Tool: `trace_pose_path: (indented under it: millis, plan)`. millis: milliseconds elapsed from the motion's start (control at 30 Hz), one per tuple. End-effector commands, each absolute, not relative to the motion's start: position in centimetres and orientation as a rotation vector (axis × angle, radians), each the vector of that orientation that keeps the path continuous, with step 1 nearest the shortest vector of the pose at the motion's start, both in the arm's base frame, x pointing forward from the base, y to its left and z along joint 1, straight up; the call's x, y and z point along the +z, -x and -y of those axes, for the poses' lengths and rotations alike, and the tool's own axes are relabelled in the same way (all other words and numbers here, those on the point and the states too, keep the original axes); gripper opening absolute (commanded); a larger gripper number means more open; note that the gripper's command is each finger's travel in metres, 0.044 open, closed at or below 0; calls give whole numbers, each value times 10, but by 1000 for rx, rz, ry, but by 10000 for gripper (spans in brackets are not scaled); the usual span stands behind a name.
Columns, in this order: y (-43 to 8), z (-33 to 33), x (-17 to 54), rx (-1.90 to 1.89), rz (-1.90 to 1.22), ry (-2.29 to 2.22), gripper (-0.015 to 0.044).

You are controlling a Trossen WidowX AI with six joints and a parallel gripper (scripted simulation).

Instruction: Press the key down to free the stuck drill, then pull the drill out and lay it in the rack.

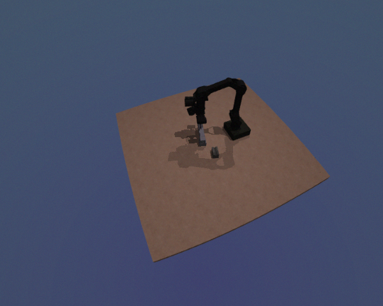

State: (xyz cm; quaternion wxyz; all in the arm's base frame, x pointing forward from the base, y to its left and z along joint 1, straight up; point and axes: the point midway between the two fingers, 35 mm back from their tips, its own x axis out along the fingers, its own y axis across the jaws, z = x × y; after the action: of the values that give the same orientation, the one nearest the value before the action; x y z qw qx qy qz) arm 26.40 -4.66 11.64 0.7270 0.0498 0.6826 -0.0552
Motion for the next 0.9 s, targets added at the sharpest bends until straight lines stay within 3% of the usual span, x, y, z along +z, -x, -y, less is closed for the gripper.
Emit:
trace_pose_path:
  millis: [0,867]
  plan:
    - [-256,46,104,-123,-1546,-114,0]
    - [-255,46,95,-123,-1546,-114,0]
